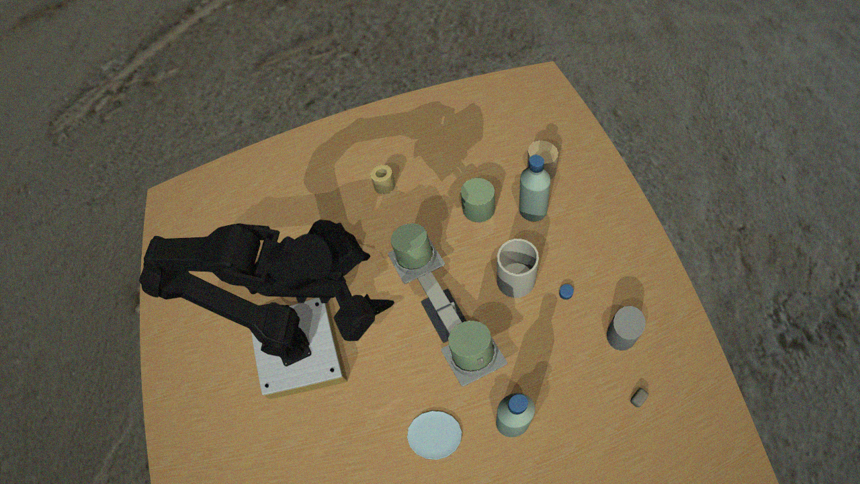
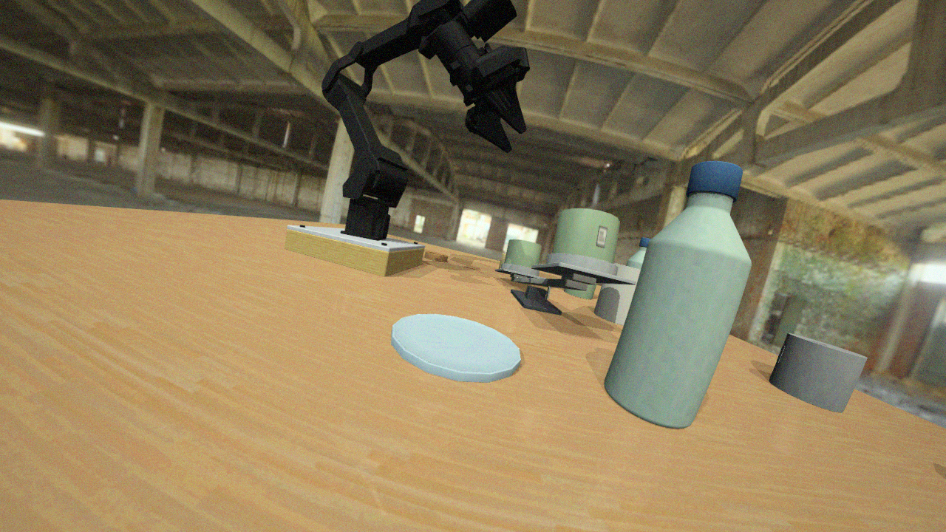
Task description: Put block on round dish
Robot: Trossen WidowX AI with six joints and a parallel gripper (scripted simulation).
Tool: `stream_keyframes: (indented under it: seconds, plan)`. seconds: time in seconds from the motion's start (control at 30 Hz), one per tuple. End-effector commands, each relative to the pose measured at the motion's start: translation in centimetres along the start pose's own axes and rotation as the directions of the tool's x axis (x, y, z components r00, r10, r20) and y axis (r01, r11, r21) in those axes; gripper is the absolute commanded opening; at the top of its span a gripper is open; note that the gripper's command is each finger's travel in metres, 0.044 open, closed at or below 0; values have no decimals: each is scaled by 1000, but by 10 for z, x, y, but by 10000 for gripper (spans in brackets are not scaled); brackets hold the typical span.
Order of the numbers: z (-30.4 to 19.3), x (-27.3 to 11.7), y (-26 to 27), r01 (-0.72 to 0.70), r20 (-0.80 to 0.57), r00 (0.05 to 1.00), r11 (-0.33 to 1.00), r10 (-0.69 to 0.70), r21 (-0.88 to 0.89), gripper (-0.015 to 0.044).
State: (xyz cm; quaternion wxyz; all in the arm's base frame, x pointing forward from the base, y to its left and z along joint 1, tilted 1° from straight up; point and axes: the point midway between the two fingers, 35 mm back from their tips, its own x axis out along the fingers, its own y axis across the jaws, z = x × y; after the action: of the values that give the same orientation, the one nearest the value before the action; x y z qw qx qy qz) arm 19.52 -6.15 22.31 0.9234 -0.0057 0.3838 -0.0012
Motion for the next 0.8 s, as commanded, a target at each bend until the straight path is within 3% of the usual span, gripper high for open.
stream_keyframes:
  seconds: [0.0,0.4,0.77]
  plan:
    - [-7,-2,1,-2,-10,1000,1000,3,24,440]
    - [6,22,11,-28,-149,985,931,87,364,440]
    - [17,51,29,80,-299,943,772,146,631,440]
